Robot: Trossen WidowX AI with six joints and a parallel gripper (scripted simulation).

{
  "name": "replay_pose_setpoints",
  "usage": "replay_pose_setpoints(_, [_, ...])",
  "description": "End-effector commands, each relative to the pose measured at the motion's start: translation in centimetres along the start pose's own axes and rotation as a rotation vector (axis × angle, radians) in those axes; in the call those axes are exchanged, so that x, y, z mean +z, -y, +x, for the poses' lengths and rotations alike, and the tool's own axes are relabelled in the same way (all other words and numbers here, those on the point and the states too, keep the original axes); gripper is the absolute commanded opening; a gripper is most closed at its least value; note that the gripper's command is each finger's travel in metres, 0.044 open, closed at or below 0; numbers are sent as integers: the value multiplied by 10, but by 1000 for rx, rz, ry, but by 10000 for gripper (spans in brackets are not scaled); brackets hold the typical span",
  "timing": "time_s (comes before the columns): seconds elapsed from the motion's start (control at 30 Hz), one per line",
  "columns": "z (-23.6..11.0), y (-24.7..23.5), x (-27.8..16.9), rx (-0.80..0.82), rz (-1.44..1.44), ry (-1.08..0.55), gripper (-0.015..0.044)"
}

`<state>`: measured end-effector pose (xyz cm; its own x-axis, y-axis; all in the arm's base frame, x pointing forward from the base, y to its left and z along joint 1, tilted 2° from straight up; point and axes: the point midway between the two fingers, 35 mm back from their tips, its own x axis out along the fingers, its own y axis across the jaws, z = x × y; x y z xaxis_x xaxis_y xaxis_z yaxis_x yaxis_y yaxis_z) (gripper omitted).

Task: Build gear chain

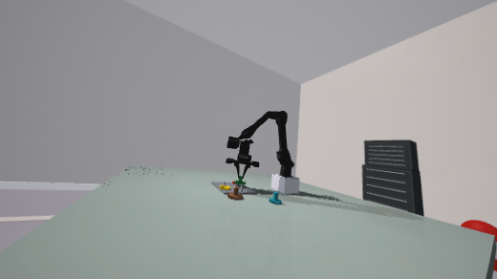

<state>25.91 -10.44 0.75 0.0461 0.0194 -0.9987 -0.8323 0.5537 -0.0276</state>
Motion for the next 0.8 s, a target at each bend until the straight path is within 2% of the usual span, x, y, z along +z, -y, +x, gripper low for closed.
replay_pose_setpoints(0.0, [4,-1,0,1,63,1,0])
replay_pose_setpoints(0.3, [5,0,-1,1,112,1,0])
replay_pose_setpoints(0.77, [9,-1,0,1,-125,1,0])
